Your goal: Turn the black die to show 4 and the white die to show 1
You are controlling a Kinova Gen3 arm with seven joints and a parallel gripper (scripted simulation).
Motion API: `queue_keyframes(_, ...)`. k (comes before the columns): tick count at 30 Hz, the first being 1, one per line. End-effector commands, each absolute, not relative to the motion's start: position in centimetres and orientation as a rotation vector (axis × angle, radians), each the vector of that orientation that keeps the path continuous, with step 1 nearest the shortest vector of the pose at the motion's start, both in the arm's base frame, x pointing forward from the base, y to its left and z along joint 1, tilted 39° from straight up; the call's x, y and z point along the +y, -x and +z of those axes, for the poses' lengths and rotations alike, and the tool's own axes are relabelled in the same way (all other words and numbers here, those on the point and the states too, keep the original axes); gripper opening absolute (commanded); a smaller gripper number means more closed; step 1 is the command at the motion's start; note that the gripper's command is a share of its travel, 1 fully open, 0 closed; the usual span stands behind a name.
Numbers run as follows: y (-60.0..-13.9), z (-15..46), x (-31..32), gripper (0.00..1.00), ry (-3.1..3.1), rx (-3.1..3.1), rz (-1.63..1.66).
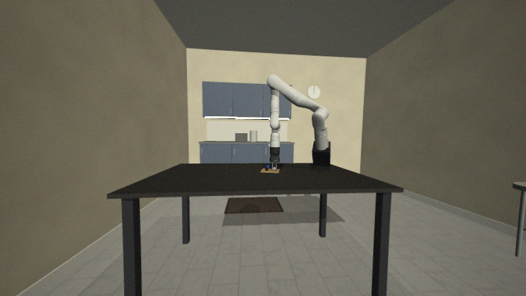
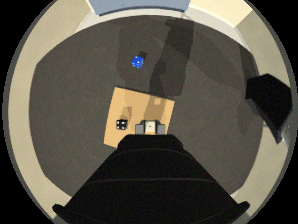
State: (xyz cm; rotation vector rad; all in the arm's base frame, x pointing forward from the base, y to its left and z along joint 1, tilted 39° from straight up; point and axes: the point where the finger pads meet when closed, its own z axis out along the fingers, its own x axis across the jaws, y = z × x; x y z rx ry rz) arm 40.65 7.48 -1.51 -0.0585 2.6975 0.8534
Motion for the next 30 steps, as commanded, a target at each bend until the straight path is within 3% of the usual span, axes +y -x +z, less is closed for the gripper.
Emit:
queue_keyframes(1,-40.68,-1.50,7.44,0.40,0.058,2.697,0.852)
queue_keyframes(30,-40.78,-1.78,7.64,0.40,0.058,2.697,0.852)
